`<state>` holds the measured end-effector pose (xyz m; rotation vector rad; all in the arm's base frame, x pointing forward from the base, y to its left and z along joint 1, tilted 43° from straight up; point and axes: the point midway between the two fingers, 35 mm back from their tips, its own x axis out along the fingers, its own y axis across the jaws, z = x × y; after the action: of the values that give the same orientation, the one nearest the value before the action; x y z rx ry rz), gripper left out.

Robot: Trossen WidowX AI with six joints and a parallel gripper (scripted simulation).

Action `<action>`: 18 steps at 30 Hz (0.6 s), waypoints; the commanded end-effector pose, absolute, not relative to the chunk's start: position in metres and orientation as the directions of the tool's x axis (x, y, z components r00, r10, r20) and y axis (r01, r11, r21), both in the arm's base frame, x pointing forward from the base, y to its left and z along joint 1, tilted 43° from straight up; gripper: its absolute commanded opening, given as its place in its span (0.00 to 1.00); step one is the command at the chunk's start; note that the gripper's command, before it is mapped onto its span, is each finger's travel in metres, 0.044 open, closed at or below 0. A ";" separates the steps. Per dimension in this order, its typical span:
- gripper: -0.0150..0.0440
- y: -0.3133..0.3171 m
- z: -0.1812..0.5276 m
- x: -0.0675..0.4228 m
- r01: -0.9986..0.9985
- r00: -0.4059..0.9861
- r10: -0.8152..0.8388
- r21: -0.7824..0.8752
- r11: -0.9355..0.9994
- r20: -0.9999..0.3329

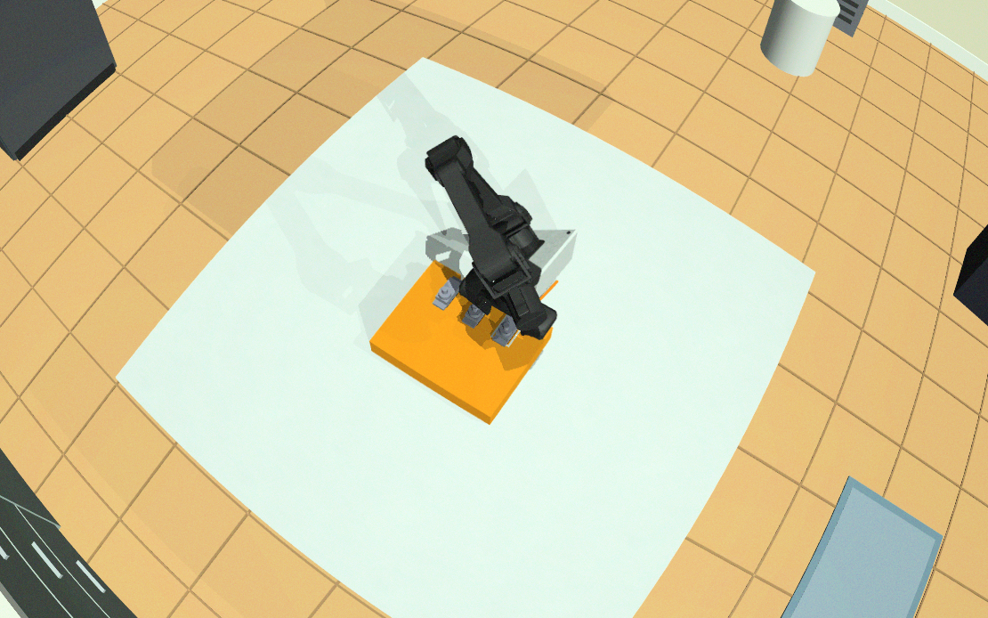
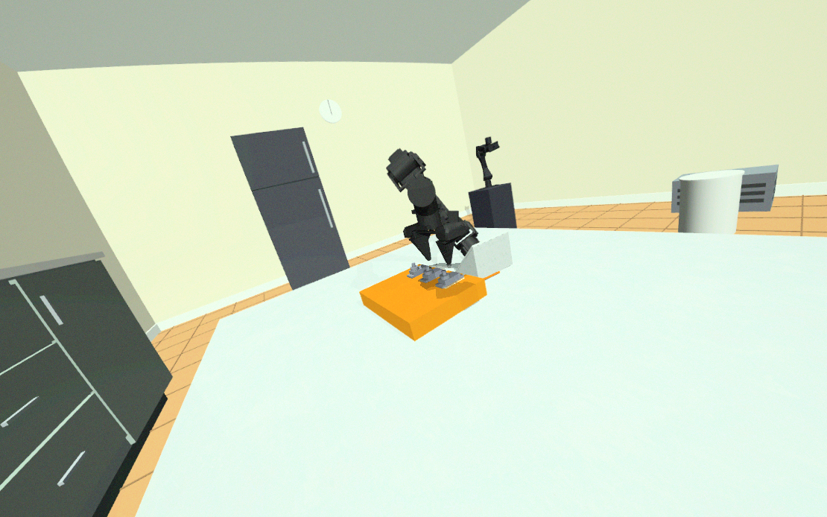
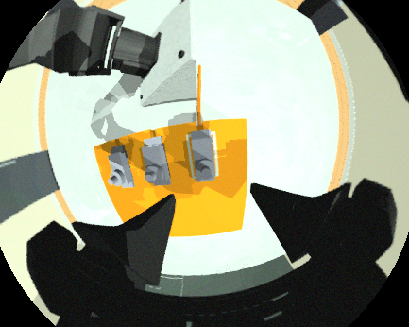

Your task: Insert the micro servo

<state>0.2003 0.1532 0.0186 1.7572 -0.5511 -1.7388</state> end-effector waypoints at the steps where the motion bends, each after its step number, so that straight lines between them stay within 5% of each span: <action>1: 1.00 0.171 0.033 0.233 0.116 0.060 -0.666 0.668 -0.735 -0.744; 6: 1.00 0.184 0.048 0.266 0.114 0.061 -0.667 0.669 -0.735 -0.743; 18: 1.00 0.208 0.077 0.256 0.150 0.111 -0.628 0.637 -0.756 -0.771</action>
<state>0.2594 0.1975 0.0638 1.7811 -0.5079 -1.7146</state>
